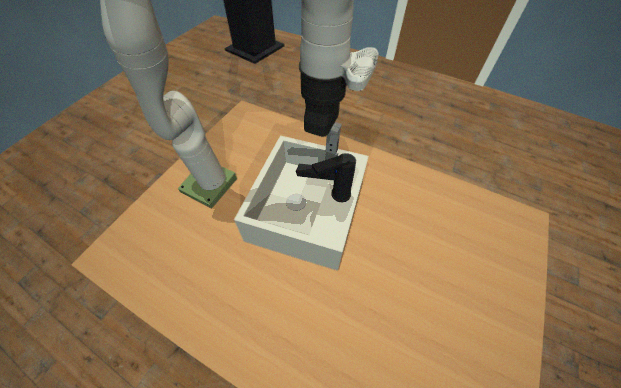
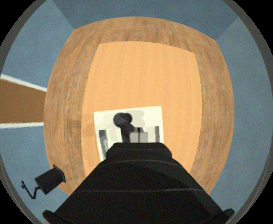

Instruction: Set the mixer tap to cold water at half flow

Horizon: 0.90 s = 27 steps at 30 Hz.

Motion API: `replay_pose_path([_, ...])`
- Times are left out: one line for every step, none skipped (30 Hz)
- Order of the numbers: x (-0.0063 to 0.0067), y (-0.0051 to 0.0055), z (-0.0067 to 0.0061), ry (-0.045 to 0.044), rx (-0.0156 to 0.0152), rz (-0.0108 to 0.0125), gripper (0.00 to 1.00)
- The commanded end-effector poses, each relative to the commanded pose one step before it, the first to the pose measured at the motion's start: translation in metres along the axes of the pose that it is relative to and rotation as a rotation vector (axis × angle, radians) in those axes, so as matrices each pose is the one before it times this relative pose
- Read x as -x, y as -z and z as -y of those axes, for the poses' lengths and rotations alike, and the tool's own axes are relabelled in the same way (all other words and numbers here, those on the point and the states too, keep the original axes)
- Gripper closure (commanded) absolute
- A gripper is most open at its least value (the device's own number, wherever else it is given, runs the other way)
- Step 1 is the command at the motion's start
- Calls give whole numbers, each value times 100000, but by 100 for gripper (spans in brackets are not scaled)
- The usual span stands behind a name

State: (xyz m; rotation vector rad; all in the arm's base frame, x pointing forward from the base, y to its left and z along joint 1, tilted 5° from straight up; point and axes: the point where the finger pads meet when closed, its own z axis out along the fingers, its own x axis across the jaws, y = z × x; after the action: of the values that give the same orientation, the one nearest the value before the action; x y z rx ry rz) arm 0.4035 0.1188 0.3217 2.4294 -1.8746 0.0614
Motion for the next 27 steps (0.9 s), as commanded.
replay_pose_path([-121,121,-74,5654,-285,97,100])
replay_pose_path([41,10,-39,3134,-11,-15,100])
replay_pose_path([42,10,-39,3087,-10,-15,100])
replay_pose_path([43,10,-39,3039,-10,-16,100])
replay_pose_path([43,10,-40,2988,-10,-17,100])
replay_pose_path([44,9,-40,2937,-9,-17,100])
replay_pose_path([44,9,-40,2883,-9,-18,100])
replay_pose_path([44,9,-40,2828,-8,-18,100])
replay_pose_path([45,9,-40,2772,-8,-19,100])
replay_pose_path([45,9,-40,2714,-7,-19,100])
replay_pose_path([45,9,-39,2656,-7,-19,100])
replay_pose_path([45,9,-39,2595,-6,-20,100])
replay_pose_path([45,8,-39,2534,-5,-20,100])
replay_pose_path([0,0,0,0,0,0,100])
replay_pose_path([0,0,0,0,0,0,100])
replay_pose_path([45,8,-38,2471,-5,-20,100])
replay_pose_path([45,8,-37,2408,-4,-20,100])
replay_pose_path([44,8,-37,2343,-4,-20,100])
replay_pose_path([44,8,-36,2278,-3,-20,100])
replay_pose_path([43,7,-35,2211,-3,-20,100])
replay_pose_path([43,7,-34,2144,-2,-19,100])
replay_pose_path([42,7,-33,2076,-2,-19,100])
replay_pose_path([42,7,-33,2008,-1,-19,100])
replay_pose_path([41,7,-32,1939,-1,-18,100])
replay_pose_path([40,6,-31,1870,0,-18,100])
replay_pose_path([39,6,-29,1800,0,-18,100])
replay_pose_path([38,6,-28,1731,0,-17,100])
